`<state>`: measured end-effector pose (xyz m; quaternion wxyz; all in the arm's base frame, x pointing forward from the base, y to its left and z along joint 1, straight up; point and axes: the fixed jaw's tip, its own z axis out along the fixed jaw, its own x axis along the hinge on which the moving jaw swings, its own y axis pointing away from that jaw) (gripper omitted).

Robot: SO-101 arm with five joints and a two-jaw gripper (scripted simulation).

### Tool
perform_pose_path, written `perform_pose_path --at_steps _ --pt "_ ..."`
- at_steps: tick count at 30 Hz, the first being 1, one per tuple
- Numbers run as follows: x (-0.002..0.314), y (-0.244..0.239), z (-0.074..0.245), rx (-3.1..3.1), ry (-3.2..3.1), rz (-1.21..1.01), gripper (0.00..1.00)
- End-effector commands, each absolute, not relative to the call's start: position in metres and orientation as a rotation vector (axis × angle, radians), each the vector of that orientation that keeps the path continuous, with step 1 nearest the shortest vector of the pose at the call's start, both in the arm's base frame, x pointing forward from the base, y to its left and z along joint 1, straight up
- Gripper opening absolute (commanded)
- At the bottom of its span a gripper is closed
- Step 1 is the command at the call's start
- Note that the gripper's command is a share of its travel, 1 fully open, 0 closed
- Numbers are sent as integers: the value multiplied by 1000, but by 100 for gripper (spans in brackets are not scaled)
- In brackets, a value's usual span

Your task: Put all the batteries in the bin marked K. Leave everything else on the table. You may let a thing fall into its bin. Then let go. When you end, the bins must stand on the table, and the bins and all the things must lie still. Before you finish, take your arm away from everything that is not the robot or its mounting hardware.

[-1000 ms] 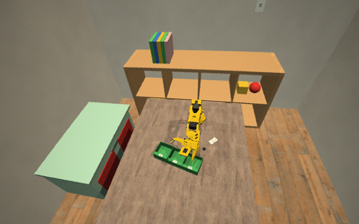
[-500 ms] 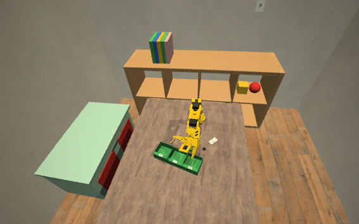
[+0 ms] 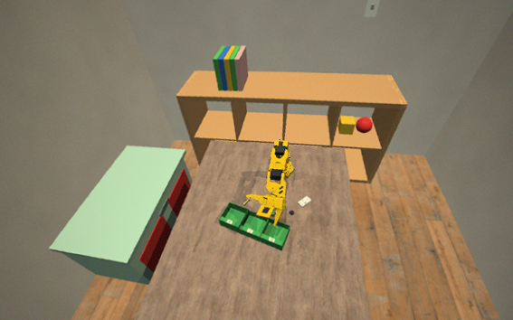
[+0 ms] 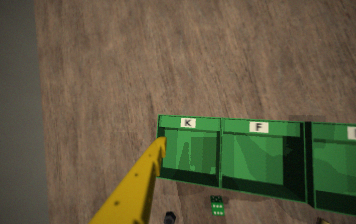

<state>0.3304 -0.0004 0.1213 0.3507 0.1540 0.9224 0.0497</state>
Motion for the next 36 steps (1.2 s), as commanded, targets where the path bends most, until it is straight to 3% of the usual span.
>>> perform_pose_path --at_steps 1,15,36 --pt "328 -2 139 341 2344 111 95" --pt "305 -13 123 50 2481 -40 84" --pt "240 -33 89 -785 2679 -229 54"
